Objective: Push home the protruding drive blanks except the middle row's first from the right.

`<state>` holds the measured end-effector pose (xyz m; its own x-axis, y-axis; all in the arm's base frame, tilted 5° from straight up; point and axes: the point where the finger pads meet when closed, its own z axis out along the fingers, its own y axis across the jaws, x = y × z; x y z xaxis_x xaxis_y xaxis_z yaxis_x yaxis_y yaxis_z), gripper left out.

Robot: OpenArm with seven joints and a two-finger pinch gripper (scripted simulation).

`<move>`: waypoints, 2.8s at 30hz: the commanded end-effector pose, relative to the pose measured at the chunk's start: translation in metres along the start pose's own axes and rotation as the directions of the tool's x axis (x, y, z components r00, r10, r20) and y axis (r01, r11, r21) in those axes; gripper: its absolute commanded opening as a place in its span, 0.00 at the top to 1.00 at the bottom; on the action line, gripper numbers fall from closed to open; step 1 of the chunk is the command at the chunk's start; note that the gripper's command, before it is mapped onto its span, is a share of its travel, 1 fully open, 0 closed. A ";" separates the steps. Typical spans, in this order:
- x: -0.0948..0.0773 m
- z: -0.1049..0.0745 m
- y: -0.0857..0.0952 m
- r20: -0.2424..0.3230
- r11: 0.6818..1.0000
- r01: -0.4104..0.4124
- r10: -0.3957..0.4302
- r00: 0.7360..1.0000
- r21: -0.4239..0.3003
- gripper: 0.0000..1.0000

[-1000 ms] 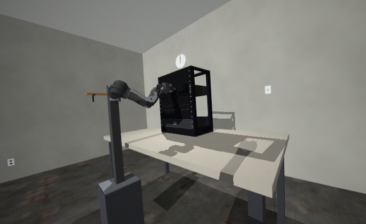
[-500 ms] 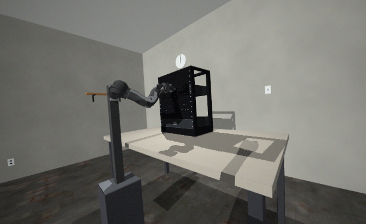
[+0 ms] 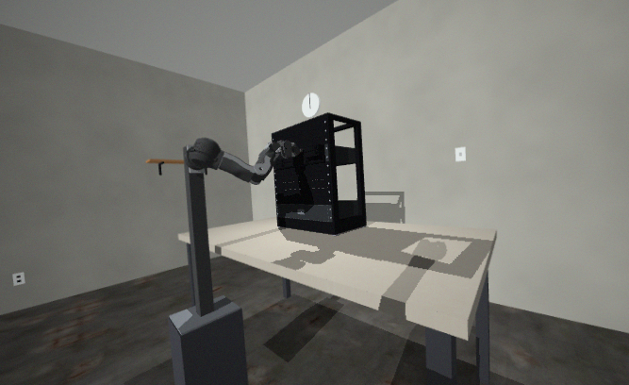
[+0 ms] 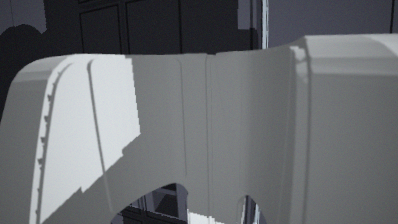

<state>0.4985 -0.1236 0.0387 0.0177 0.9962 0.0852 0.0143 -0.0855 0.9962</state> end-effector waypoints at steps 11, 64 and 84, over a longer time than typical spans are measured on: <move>0.001 0.001 0.000 -0.002 1.000 0.000 0.000 1.000 0.002 1.00; 0.001 0.009 0.001 -0.003 1.000 0.000 0.000 1.000 0.001 1.00; 0.001 0.012 0.005 -0.003 1.000 0.000 0.000 1.000 0.000 1.00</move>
<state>0.5113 -0.1234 0.0306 0.0187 0.9960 0.0874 0.0561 -0.0883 0.9945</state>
